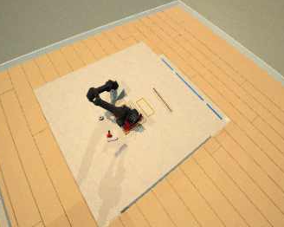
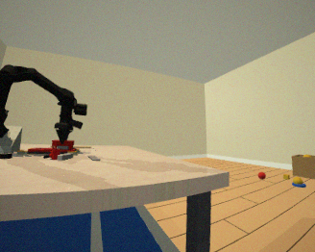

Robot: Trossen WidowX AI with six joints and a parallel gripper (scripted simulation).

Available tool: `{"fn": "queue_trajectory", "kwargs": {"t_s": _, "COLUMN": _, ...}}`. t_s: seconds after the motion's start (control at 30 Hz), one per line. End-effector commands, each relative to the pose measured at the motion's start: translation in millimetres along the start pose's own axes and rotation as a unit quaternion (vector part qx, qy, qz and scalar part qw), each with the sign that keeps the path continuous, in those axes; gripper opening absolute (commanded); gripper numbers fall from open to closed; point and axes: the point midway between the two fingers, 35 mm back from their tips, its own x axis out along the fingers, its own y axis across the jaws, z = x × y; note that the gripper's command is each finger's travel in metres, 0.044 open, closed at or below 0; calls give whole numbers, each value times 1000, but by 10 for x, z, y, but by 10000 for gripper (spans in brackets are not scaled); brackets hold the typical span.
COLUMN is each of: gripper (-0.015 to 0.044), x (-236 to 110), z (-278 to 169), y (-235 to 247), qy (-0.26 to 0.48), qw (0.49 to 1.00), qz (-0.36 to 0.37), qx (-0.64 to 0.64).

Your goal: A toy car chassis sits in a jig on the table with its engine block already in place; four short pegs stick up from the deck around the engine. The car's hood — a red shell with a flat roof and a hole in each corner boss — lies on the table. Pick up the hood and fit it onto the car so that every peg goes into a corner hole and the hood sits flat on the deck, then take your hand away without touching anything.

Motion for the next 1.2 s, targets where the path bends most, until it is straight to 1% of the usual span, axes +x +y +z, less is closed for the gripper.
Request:
{"fn": "queue_trajectory", "kwargs": {"t_s": 0.0, "gripper": 0, "x": -2, "z": -4, "y": -1, "qy": 1, "qw": 1000, "qz": 0, "qx": 2}}
{"fn": "queue_trajectory", "kwargs": {"t_s": 1.17, "gripper": 0, "x": 97, "z": -11, "y": -5, "qy": -1, "qw": 1000, "qz": 0, "qx": 2}}
